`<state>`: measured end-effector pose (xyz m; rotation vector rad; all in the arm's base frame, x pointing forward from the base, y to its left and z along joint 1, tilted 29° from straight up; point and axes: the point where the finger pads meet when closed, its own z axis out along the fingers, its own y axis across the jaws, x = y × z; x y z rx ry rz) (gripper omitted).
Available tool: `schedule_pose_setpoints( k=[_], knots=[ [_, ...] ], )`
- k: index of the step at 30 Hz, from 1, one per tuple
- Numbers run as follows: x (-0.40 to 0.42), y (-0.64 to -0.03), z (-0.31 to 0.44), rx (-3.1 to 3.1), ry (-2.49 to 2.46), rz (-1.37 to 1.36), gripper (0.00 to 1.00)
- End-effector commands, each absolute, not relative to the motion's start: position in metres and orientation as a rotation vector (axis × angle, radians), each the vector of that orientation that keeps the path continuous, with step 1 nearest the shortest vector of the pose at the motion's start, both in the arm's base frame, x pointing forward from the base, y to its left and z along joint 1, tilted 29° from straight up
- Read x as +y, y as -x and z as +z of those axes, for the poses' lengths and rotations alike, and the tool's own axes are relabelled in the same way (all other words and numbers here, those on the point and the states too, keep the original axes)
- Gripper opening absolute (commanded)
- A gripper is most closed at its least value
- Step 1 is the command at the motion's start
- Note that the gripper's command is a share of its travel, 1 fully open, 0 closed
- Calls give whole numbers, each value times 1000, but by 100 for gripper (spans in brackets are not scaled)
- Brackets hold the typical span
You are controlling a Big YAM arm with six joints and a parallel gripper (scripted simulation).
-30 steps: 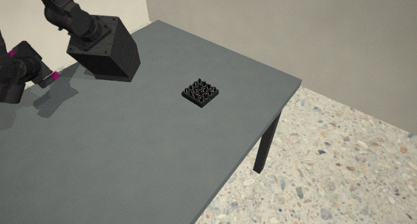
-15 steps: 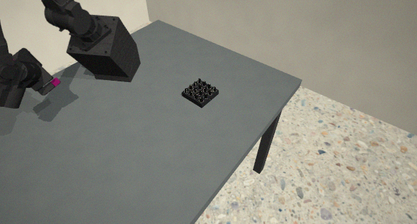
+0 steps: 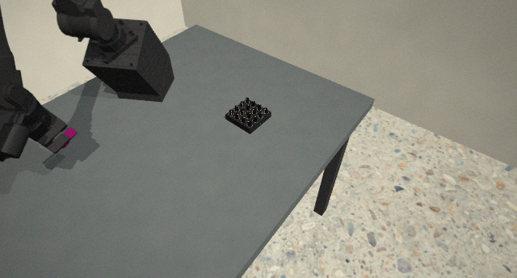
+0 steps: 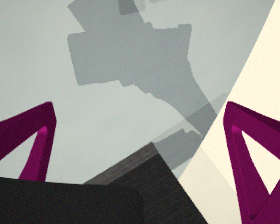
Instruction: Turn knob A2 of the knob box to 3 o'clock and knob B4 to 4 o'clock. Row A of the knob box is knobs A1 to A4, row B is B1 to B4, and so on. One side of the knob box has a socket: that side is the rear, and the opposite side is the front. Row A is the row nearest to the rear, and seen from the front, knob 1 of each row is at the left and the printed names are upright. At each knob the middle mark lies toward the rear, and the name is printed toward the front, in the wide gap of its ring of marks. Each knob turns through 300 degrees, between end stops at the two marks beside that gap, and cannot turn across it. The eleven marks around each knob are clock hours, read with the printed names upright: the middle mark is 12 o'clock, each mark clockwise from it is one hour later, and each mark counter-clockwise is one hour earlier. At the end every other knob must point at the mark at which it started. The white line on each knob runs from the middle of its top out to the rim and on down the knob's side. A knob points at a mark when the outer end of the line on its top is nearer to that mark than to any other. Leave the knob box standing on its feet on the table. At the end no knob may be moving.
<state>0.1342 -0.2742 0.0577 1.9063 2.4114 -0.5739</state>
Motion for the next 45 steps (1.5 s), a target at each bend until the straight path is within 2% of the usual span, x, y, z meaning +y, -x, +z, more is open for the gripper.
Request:
schedule_pose_setpoints(
  k=[1,20,45],
  knots=[
    [-298,-171,89,2348,-1752,-585,100],
    [-301,-283,145,2280,-1339,-503,100],
    [-287,-341,191,2206,-1117,-449,100]
  ],
)
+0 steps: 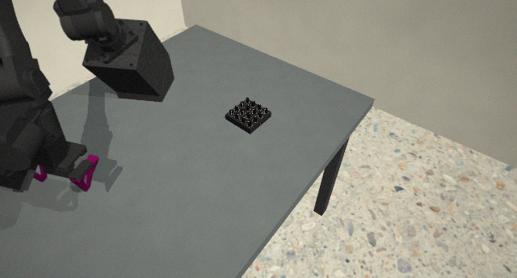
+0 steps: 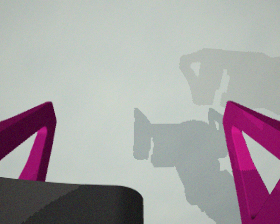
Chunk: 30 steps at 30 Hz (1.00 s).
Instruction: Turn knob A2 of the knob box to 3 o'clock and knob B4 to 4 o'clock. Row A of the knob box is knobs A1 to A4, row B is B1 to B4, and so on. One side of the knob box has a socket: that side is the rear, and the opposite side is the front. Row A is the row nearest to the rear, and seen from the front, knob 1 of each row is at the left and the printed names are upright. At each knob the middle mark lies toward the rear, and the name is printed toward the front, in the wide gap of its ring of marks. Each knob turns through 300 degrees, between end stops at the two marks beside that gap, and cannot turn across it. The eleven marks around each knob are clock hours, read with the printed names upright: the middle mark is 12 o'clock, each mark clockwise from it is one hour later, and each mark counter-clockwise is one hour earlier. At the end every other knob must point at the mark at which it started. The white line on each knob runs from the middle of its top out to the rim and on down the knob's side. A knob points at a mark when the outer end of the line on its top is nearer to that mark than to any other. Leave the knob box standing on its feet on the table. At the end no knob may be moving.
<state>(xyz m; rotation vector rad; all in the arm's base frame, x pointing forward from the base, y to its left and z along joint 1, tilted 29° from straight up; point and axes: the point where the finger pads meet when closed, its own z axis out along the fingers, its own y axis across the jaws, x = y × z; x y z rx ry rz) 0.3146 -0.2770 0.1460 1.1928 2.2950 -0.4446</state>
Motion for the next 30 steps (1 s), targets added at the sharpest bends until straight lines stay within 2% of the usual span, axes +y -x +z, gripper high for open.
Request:
schedule_pose_setpoints(
  k=[1,30],
  knots=[
    [-286,-343,191,2205,-1113,-448,100],
    [-282,-359,209,2171,-1049,-432,100]
  ],
)
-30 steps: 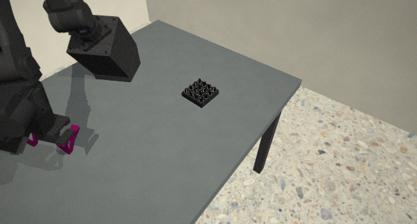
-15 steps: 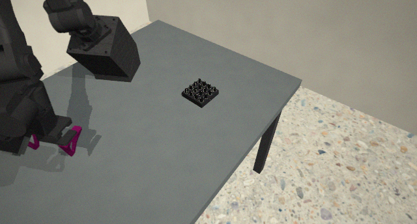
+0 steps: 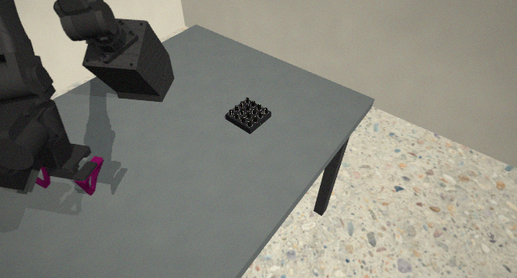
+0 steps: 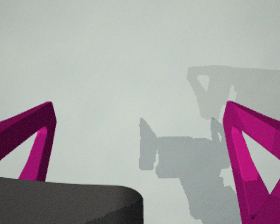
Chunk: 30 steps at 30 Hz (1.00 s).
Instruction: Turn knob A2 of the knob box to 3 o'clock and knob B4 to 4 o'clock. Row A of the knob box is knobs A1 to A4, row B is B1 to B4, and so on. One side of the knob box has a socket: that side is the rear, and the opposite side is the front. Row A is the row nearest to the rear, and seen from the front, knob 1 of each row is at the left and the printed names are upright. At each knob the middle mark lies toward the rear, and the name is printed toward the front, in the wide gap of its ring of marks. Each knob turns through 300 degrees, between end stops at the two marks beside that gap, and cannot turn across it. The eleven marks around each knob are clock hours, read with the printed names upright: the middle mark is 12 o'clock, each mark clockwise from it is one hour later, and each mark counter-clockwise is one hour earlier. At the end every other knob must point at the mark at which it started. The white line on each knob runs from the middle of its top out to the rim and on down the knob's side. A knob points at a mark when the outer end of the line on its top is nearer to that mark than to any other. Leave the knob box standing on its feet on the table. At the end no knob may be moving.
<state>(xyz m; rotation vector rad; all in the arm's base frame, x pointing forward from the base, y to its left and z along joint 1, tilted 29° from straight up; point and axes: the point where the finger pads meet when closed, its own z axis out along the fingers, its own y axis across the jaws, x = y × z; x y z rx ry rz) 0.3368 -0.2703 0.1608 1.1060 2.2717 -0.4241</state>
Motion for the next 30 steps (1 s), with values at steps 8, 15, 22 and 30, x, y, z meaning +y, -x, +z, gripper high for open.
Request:
schedule_pose_setpoints(
  k=[8,15,22,30],
  knots=[
    [-279,-363,210,2172,-1035,-427,100],
    [-270,-378,227,2143,-969,-407,100],
    [-264,-391,229,2145,-929,-392,100],
    [-264,-393,235,2130,-919,-392,100]
  ],
)
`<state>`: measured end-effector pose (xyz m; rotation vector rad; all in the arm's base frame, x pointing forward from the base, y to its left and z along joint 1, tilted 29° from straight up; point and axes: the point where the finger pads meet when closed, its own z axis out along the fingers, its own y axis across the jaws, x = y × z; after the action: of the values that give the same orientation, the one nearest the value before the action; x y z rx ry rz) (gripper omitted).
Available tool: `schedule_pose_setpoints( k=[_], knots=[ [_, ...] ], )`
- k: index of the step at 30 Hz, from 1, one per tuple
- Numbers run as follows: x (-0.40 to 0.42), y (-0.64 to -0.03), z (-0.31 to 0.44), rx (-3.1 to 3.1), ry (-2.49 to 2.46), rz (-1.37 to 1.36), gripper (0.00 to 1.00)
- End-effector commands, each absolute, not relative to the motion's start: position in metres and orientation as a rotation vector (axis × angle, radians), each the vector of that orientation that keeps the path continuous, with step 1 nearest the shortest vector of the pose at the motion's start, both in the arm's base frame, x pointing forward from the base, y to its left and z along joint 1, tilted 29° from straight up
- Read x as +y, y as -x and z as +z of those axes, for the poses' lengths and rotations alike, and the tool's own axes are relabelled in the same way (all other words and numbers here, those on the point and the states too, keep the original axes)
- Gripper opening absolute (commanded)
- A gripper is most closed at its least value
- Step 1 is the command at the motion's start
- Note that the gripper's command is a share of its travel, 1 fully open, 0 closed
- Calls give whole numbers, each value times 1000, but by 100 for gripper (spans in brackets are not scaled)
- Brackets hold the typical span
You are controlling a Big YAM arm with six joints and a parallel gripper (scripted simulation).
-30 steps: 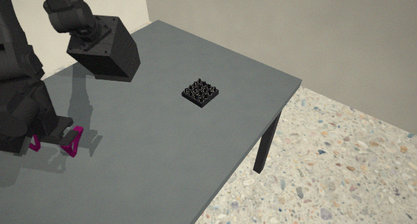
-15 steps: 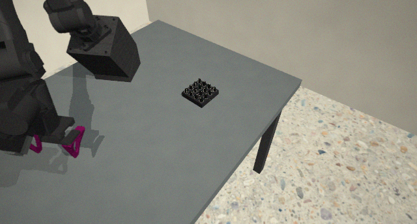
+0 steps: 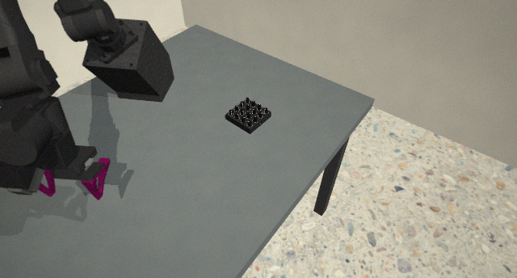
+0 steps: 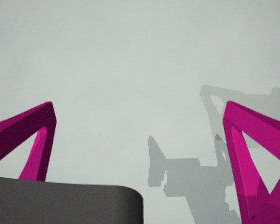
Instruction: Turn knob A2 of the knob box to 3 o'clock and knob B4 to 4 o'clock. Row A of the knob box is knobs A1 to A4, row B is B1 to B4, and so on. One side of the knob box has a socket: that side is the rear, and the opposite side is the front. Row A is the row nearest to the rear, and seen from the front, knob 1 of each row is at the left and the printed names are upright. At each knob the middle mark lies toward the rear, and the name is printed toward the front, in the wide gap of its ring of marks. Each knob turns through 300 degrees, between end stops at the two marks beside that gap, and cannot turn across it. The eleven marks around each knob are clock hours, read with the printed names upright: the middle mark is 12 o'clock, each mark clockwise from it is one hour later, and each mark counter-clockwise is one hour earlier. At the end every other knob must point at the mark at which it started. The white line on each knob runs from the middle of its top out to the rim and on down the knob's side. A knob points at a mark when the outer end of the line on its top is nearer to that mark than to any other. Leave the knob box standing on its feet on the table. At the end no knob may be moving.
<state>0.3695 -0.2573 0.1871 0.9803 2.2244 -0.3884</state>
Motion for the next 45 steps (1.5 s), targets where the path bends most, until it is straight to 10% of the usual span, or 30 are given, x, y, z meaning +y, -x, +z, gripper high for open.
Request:
schedule_pose_setpoints(
  k=[1,45],
  knots=[
    [-264,-393,235,2130,-919,-392,100],
    [-207,-462,308,2001,-623,-291,100]
  ],
)
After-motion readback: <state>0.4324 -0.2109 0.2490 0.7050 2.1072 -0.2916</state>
